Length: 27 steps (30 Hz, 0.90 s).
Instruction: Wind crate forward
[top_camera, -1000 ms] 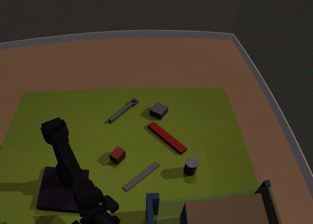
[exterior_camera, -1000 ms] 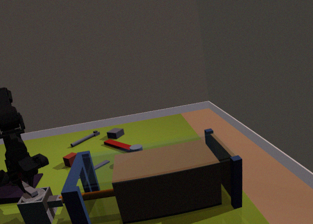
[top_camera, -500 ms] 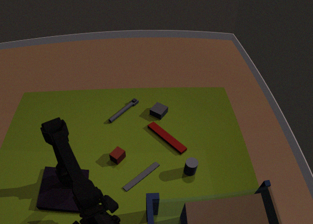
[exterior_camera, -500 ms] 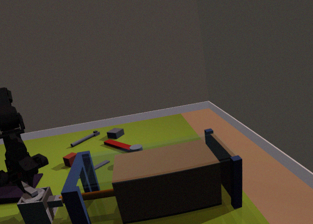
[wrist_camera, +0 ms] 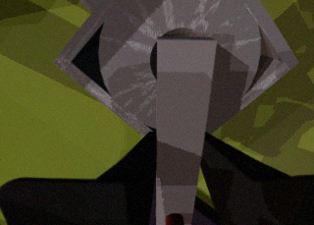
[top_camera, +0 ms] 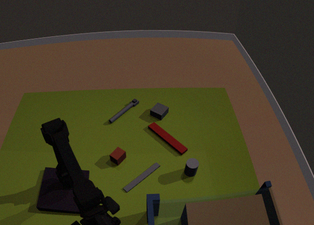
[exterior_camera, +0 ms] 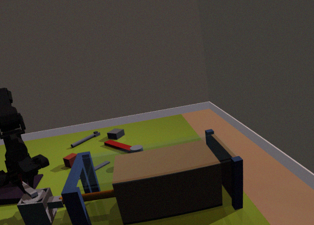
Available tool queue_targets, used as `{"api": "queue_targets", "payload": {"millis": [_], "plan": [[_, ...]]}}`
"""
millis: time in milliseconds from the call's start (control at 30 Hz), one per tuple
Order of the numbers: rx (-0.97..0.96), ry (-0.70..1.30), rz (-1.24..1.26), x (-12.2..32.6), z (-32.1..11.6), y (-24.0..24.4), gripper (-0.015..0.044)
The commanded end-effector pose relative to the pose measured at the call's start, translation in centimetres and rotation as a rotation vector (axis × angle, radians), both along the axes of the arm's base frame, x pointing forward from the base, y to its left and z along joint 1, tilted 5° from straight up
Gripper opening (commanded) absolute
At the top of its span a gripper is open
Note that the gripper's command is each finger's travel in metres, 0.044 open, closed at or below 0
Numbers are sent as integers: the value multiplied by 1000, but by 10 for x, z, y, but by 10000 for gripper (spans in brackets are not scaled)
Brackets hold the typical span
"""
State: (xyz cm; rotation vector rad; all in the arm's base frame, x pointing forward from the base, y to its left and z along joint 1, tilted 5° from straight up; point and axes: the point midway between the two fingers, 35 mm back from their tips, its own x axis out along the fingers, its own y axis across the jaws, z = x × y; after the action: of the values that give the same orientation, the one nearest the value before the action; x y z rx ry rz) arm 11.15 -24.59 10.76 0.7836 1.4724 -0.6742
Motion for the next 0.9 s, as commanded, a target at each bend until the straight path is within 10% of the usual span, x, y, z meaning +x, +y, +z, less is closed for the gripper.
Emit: {"api": "queue_targets", "payload": {"millis": [0, 867], "plan": [[5, 2, -18, 1, -4, 0, 0], [3, 1, 11, 0, -4, 0, 0]]}}
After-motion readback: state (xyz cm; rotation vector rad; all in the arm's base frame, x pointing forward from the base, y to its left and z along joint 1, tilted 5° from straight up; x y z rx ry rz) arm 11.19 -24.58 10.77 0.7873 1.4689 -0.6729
